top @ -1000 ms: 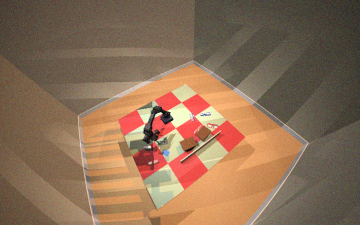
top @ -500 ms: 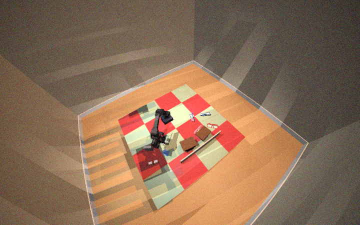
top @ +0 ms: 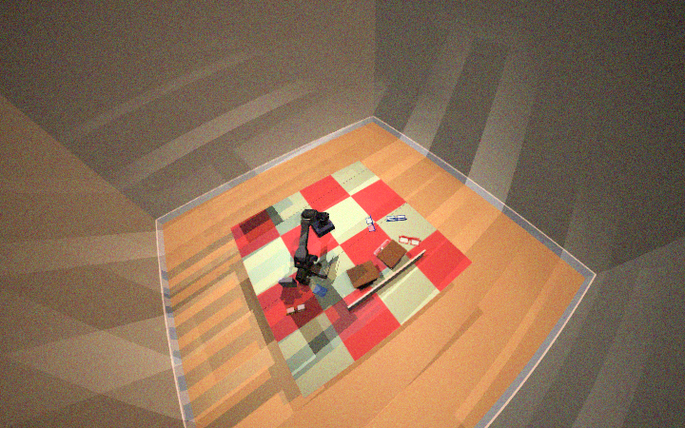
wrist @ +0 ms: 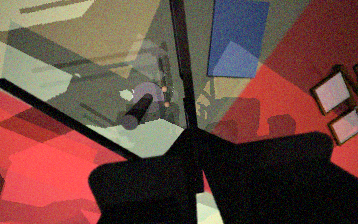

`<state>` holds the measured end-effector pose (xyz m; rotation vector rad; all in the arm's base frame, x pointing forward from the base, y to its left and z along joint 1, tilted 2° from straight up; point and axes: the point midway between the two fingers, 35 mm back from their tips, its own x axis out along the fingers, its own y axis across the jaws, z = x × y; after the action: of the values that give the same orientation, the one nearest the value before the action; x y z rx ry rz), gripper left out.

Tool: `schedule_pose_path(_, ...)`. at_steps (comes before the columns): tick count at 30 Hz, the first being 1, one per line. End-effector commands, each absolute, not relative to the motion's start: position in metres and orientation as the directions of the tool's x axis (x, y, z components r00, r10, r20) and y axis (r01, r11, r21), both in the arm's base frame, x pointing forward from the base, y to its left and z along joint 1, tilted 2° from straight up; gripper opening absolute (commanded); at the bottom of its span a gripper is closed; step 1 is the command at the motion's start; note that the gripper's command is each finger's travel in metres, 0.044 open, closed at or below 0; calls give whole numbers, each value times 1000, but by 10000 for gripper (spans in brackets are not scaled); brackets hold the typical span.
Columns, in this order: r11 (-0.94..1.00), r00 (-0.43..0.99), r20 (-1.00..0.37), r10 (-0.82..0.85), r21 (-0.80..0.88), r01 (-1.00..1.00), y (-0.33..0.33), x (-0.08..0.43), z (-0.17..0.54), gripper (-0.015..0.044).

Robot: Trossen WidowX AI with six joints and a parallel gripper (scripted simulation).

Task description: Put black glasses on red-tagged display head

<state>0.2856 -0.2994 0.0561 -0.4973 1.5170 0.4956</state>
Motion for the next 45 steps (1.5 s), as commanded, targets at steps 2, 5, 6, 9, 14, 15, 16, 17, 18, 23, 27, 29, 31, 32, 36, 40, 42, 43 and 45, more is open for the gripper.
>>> schedule_pose_path(2,801,0,-1000,-1,-1,-598,-298,285,41,0)
schedule_pose_path(5,801,0,-1000,-1,-1,-598,-298,286,40,0)
schedule_pose_path(6,801,1,-1000,-2,-2,-598,-298,286,40,0)
schedule_pose_path(9,801,1,-1000,-2,-2,-598,-299,289,40,0)
schedule_pose_path(14,801,1,-1000,-2,-2,-598,-299,294,40,0)
schedule_pose_path(15,801,1,-1000,-2,-2,-598,-299,295,40,0)
schedule_pose_path(16,801,1,-1000,-2,-2,-598,-299,295,40,0)
schedule_pose_path(17,801,1,-1000,-2,-2,-598,-299,295,40,0)
schedule_pose_path(18,801,1,-1000,-2,-2,-598,-299,295,40,0)
schedule_pose_path(23,801,2,-1000,-2,-2,-598,-300,297,40,0)
schedule_pose_path(27,801,2,-1000,-2,-2,-598,-300,299,40,0)
schedule_pose_path(29,801,2,-1000,-2,-2,-598,-300,300,40,0)
schedule_pose_path(31,801,2,-1000,-2,-2,-598,-300,301,40,0)
schedule_pose_path(32,801,2,-1000,-2,-2,-598,-300,302,40,0)
schedule_pose_path(36,801,2,-1000,-2,-3,-598,-300,303,40,0)
schedule_pose_path(40,801,2,-1000,-2,-3,-598,-301,305,40,0)
schedule_pose_path(42,801,2,-1000,-2,-3,-598,-301,306,40,0)
schedule_pose_path(43,801,2,-1000,-2,-3,-598,-301,307,40,0)
schedule_pose_path(45,801,2,-1000,-2,-3,-598,-301,308,40,0)
